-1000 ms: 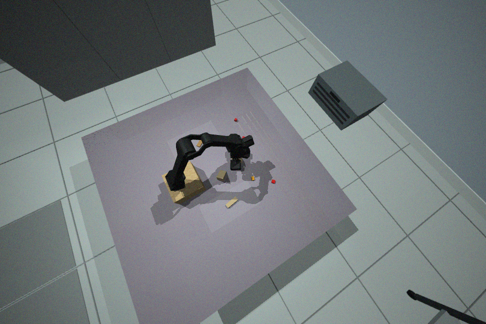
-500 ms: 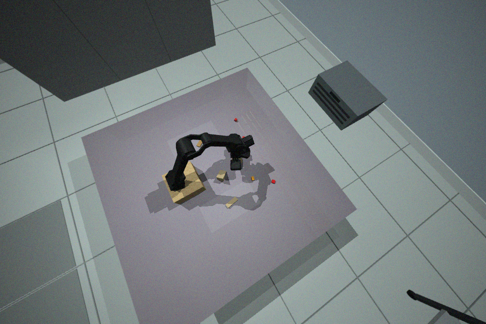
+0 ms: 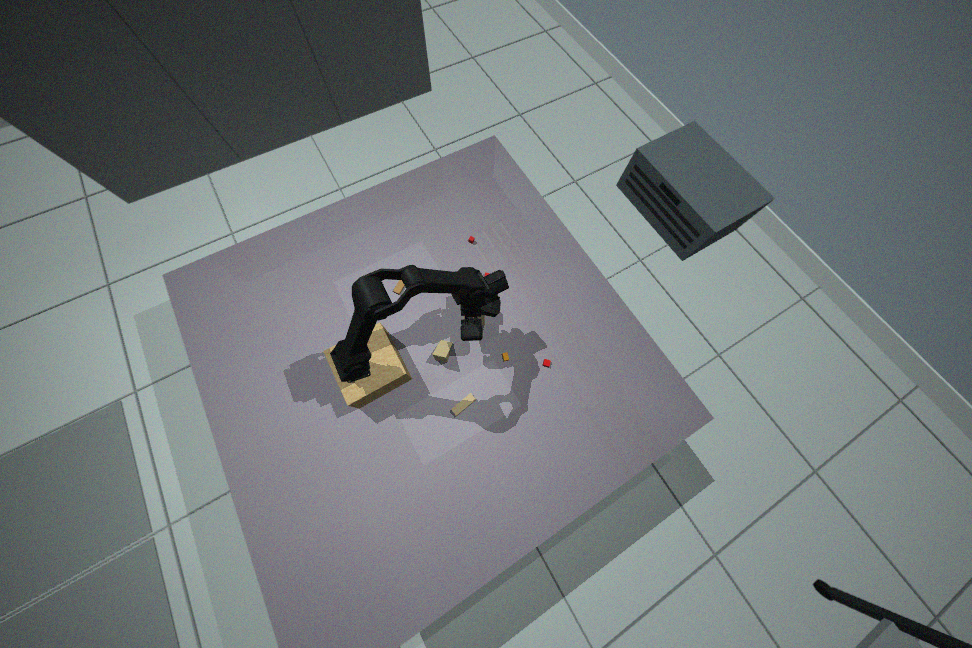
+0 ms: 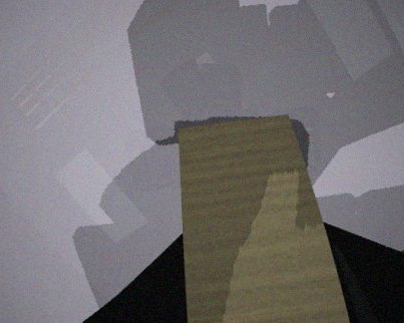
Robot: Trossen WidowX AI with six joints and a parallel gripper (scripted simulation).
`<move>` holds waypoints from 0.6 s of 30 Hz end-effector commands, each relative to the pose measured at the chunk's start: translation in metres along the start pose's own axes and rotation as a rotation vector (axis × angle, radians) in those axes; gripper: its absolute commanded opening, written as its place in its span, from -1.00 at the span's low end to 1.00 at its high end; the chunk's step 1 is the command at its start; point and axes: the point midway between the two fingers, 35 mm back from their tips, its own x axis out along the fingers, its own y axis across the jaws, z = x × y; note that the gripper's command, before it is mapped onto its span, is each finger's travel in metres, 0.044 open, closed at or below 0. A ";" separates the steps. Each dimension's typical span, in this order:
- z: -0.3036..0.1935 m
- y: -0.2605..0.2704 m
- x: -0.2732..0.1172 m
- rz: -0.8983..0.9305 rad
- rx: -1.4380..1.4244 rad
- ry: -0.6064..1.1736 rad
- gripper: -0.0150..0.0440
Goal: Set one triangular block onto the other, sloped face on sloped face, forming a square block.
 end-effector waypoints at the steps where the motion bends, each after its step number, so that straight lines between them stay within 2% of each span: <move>1: 0.002 0.001 -0.002 0.003 0.000 -0.006 -0.49; 18: 0.000 0.000 0.000 0.000 -0.011 0.000 -0.49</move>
